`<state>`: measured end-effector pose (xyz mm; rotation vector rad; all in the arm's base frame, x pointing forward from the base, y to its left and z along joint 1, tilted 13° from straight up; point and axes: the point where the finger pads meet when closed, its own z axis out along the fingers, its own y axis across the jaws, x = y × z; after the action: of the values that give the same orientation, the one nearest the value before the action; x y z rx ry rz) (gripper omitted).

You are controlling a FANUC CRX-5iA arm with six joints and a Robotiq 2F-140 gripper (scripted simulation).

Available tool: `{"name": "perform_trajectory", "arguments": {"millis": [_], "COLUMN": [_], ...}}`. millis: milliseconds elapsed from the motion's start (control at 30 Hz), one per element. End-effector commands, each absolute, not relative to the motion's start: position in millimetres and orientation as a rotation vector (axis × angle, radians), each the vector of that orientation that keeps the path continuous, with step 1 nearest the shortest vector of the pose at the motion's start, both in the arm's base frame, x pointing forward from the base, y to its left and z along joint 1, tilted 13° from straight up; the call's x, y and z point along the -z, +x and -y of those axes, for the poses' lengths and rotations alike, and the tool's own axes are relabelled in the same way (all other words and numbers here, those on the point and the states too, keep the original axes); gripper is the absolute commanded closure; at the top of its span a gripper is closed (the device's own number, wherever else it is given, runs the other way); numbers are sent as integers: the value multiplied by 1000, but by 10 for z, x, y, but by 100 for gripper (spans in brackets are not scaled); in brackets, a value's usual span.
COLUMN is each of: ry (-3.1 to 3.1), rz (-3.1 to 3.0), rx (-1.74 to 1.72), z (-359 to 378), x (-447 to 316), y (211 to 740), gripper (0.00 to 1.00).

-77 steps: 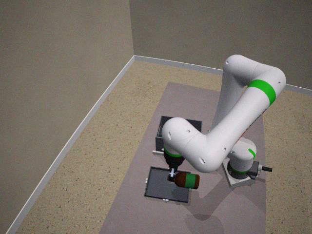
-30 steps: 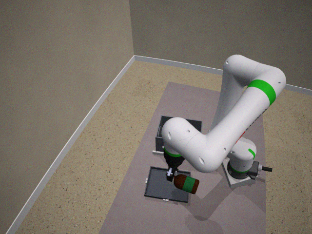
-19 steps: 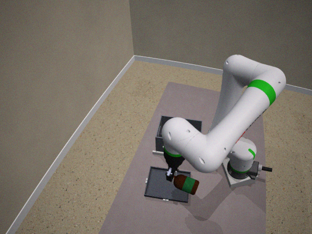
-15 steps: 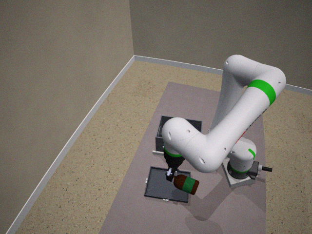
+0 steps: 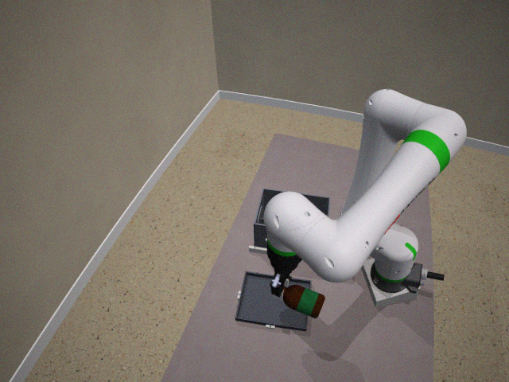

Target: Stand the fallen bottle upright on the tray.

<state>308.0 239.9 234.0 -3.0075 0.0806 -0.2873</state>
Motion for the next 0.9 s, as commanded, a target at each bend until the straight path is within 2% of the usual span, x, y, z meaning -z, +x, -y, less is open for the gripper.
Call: {"name": "perform_trajectory", "arguments": {"millis": [0, 867], "ry": [-3007, -2988], "rz": [-81, -252], "rx": [288, 276], "z": [-2400, -2400], "x": [-2343, -2343], "y": [3080, 3080], "gripper": [100, 100]}}
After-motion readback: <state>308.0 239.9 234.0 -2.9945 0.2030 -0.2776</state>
